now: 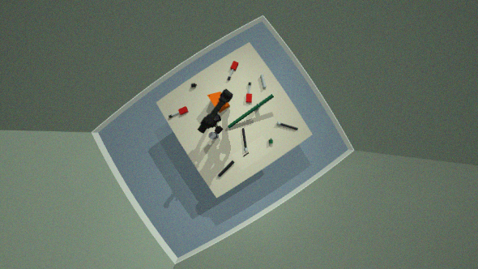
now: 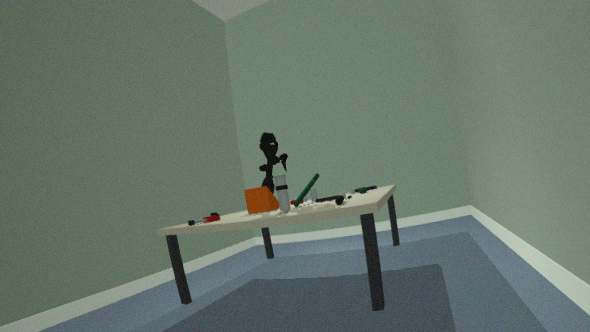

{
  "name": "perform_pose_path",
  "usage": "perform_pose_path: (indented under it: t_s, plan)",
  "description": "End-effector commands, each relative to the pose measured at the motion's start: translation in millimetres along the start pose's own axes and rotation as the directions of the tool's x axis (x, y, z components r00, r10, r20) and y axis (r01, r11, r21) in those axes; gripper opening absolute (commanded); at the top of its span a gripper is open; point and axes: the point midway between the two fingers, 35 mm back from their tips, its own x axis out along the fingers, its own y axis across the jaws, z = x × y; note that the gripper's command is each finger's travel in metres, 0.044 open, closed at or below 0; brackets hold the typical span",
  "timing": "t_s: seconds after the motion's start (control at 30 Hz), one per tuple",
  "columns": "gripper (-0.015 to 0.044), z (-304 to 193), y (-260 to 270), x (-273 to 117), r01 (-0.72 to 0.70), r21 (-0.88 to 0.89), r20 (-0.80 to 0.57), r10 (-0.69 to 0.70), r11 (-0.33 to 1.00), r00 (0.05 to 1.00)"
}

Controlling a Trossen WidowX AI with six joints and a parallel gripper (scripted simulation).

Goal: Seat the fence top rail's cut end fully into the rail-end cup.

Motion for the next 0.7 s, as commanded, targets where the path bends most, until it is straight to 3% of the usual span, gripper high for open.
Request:
perform_pose_path:
  t_s: [0.0,0.23,0.47,0.67]
  plan:
    - [0.044,-9,9,0,-0.015,-0.132,0.017,0.017,0.991,1.0]
    - [0.044,-10,9,2,-0.015,-0.132,0.018,0.017,0.991,1.0]
    - [0.044,-12,21,40,-0.007,-0.15,0.03,0.012,0.989,0.999]
    - [0.044,-13,21,44,-0.008,-0.154,0.03,0.013,0.988,0.999]
